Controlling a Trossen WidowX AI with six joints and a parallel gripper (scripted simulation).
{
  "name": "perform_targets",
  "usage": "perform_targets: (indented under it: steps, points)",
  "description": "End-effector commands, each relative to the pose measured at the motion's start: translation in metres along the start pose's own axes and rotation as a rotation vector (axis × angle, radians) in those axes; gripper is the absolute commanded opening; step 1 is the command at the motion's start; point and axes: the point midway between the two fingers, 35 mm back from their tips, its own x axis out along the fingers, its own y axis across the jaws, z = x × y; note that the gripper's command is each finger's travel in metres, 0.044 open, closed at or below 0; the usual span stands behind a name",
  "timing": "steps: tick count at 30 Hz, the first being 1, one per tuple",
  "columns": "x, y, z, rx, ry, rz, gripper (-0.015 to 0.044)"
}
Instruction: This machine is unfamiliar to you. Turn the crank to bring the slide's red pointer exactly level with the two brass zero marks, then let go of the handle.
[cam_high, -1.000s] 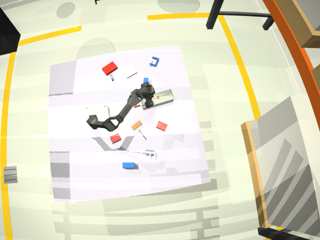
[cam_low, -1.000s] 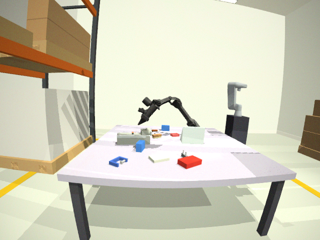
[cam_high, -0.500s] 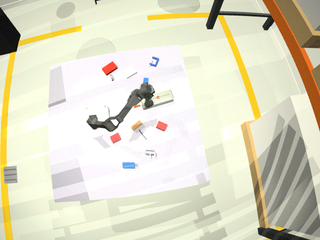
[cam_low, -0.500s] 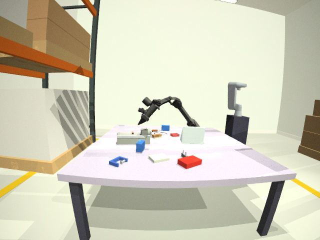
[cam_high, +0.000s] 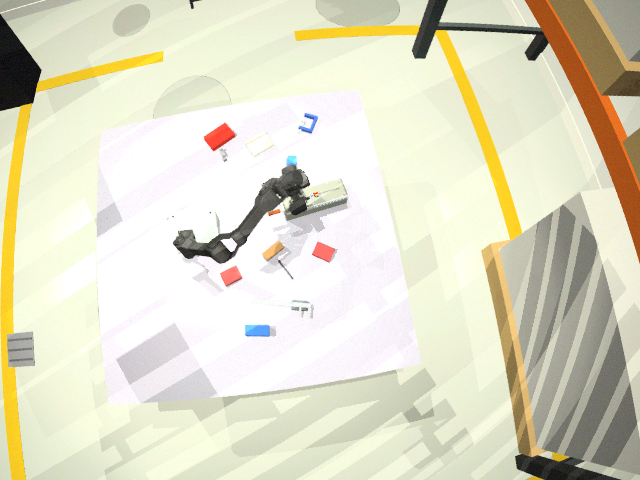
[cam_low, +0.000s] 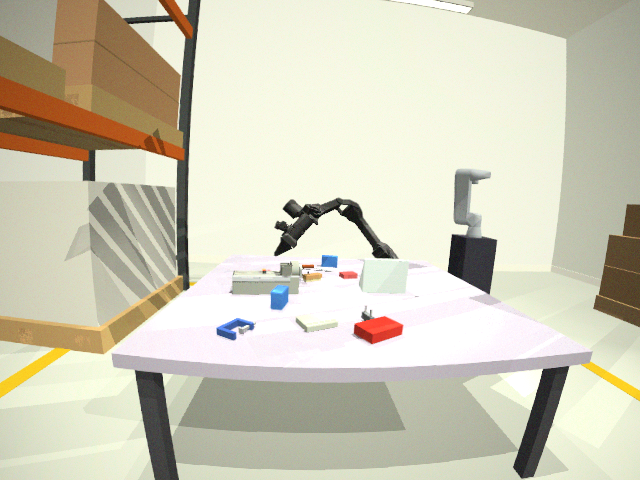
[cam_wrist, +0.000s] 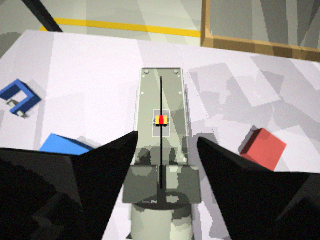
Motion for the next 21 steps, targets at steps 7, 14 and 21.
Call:
perform_targets:
  steps: [7,14,21]
  points:
    - [0.0001,-0.0002,-0.0001,0.000,0.000,-0.001,0.0387]
    - [0.0001,-0.0002,-0.0001,0.000,0.000,-0.001,0.0204]
    - [0.0001,-0.0002,-0.0001,0.000,0.000,-0.001,0.0020]
